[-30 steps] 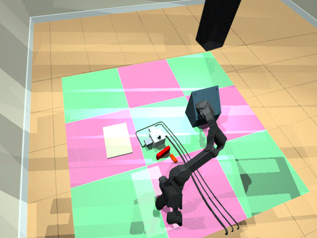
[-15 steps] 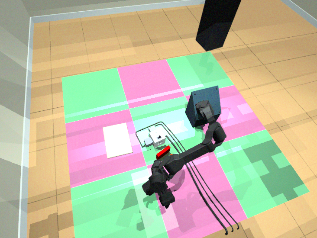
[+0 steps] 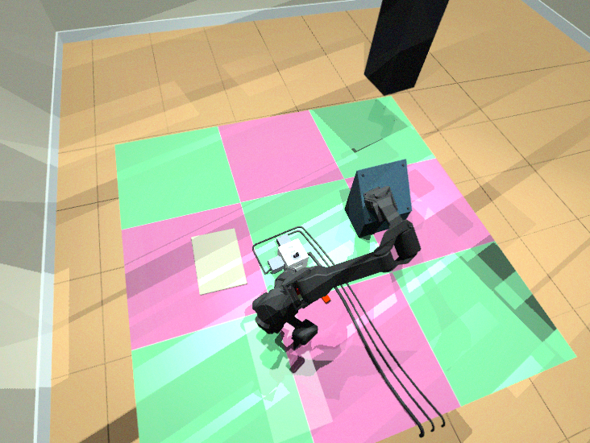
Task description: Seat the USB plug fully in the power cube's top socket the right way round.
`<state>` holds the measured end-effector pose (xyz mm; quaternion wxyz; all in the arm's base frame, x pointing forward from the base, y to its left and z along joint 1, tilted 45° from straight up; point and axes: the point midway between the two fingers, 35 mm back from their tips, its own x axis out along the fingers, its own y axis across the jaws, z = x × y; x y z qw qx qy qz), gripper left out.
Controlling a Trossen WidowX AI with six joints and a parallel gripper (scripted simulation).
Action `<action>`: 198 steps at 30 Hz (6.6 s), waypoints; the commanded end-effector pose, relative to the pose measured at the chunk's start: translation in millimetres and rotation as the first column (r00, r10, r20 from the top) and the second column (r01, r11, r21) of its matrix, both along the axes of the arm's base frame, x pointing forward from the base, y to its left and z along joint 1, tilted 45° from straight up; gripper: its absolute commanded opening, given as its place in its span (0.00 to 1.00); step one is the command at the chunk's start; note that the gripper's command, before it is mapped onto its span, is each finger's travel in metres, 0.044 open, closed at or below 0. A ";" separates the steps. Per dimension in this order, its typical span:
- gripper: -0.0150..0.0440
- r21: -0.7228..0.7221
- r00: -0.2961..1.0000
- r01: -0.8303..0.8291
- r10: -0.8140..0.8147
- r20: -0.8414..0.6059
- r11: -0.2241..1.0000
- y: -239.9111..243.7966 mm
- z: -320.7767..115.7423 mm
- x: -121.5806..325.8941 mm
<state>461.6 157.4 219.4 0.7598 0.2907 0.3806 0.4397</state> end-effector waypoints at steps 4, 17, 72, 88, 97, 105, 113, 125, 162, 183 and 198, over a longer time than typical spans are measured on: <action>1.00 -0.324 0.955 -0.061 0.149 0.255 0.944 -66.8 -61.6 -28.0; 1.00 -0.591 0.798 -0.186 0.472 0.375 0.785 -118.7 -107.9 -81.1; 1.00 -0.754 0.470 -0.319 0.787 0.400 0.574 -138.4 -154.8 -145.4; 0.82 -0.758 0.468 -0.315 0.789 0.399 0.570 -136.2 -157.4 -143.7; 0.42 -0.758 0.468 -0.315 0.789 0.399 0.570 -136.2 -157.4 -143.7; 0.25 -0.758 0.468 -0.315 0.789 0.399 0.570 -136.2 -157.4 -143.7; 0.25 -0.758 0.468 -0.315 0.789 0.399 0.570 -136.2 -157.4 -143.7; 0.25 -0.758 0.469 -0.316 0.789 0.398 0.570 -138.6 -155.1 -144.4; 0.25 -0.758 0.469 -0.316 0.789 0.397 0.570 -155.8 -137.7 -147.7; 0.25 -0.651 0.717 -0.333 0.632 0.294 0.682 -154.8 -138.3 -148.9; 0.25 -0.527 0.915 -0.286 0.392 0.097 0.800 -154.8 -138.3 -148.9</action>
